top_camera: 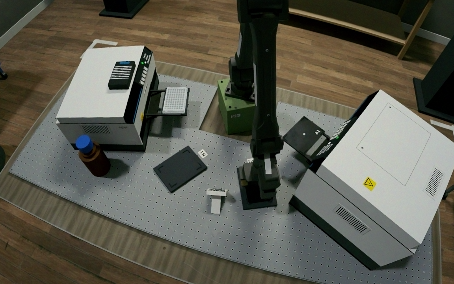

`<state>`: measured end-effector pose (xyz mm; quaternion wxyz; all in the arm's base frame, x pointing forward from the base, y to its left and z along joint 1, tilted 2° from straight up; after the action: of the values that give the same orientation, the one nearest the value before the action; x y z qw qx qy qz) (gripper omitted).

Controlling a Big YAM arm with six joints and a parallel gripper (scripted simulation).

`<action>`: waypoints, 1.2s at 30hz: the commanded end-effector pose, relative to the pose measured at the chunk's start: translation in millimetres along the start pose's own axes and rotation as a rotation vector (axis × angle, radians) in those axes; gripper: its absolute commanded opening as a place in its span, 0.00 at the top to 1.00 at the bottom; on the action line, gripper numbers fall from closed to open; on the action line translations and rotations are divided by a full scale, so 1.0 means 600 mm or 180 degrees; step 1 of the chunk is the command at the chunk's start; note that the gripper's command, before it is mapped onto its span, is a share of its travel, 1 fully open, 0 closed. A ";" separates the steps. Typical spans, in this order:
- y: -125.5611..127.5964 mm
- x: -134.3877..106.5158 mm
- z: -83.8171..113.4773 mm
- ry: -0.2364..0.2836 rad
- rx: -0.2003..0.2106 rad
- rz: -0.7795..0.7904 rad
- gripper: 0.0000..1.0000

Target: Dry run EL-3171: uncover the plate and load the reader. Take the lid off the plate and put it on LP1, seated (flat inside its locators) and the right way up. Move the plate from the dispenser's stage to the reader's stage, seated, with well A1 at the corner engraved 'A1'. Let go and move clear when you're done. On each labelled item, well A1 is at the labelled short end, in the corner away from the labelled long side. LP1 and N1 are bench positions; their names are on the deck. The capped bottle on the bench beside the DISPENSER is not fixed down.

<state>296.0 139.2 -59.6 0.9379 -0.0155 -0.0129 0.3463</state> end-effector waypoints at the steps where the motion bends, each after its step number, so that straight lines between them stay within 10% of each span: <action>1: 0.000 0.017 0.015 -0.0091 -0.0035 0.0044 0.15; 36: 0.002 0.010 0.011 -0.0062 -0.0024 0.0044 0.15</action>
<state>297.9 140.1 -59.0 0.9379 -0.0153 -0.0149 0.3462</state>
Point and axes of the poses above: the point where the finger pads meet when closed, its own z axis back along the fingers, its own y axis across the jaws, x = y × z, the point moved 5 cm from there along z, back along the fingers, and after that the axes turned 15 degrees about z, right-handed, at the moved point
